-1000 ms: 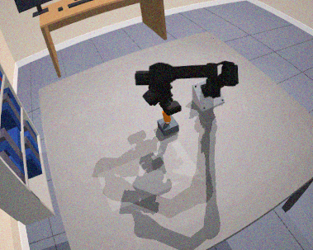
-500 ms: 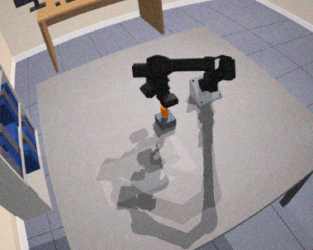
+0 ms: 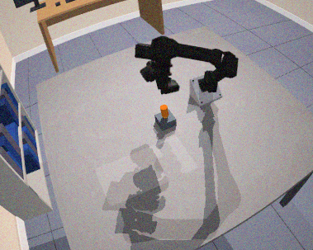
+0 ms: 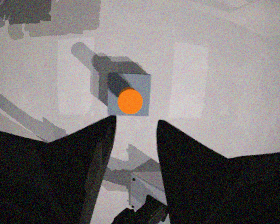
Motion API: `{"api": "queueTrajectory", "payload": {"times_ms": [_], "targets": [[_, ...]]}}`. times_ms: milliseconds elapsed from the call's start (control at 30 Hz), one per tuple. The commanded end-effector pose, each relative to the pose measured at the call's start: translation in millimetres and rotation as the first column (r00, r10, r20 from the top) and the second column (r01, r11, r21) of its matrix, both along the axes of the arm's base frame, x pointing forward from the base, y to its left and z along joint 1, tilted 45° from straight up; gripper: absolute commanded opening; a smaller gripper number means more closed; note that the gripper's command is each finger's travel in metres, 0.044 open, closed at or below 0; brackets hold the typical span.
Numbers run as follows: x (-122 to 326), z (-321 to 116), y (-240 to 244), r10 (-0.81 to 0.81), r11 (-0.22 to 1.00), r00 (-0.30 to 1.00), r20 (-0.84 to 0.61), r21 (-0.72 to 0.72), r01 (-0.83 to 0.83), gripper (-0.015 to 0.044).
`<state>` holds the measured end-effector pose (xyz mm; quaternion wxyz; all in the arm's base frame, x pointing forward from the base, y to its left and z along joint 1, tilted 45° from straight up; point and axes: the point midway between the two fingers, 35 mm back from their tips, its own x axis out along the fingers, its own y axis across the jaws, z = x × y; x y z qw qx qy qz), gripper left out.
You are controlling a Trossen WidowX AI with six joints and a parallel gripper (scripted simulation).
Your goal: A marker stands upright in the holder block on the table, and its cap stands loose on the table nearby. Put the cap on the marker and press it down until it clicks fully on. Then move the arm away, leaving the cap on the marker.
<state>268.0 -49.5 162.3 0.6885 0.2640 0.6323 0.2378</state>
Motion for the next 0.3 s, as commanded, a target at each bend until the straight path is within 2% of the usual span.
{"api": "queueTrajectory", "payload": {"times_ms": [0,267], "targets": [[-0.2,0.9,-1.3,0.004,1.000,1.000,0.001,-0.005,-0.004,0.0236],[-0.2,0.9,-1.3,0.004,1.000,1.000,0.001,-0.005,-0.004,0.0440]]}}
